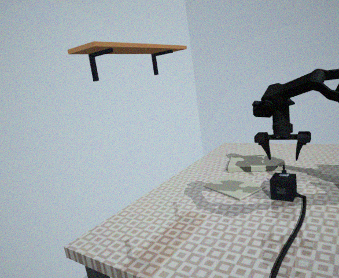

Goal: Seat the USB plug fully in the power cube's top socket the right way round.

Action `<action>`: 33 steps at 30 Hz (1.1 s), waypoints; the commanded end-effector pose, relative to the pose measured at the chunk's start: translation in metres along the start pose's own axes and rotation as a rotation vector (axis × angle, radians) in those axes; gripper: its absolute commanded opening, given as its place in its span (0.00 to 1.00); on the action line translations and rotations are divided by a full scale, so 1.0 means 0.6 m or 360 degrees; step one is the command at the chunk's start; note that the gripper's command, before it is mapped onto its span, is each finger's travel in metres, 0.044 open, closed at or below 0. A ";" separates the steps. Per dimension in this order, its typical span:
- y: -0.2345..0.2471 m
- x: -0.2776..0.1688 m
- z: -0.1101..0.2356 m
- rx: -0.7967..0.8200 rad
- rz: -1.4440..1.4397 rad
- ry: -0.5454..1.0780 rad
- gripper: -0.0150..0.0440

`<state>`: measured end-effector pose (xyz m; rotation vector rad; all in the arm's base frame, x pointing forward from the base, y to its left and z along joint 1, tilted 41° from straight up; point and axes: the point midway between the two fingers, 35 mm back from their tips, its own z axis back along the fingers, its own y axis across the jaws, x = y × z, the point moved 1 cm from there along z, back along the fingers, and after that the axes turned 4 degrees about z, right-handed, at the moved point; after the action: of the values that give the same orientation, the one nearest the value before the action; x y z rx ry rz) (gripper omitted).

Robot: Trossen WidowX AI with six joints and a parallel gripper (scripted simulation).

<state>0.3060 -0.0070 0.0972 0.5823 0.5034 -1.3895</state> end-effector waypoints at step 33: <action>-0.001 -0.001 -0.041 -0.0002 0.0002 0.0002 0.69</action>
<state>0.3051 0.0096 0.0786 0.5819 0.5061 -1.3882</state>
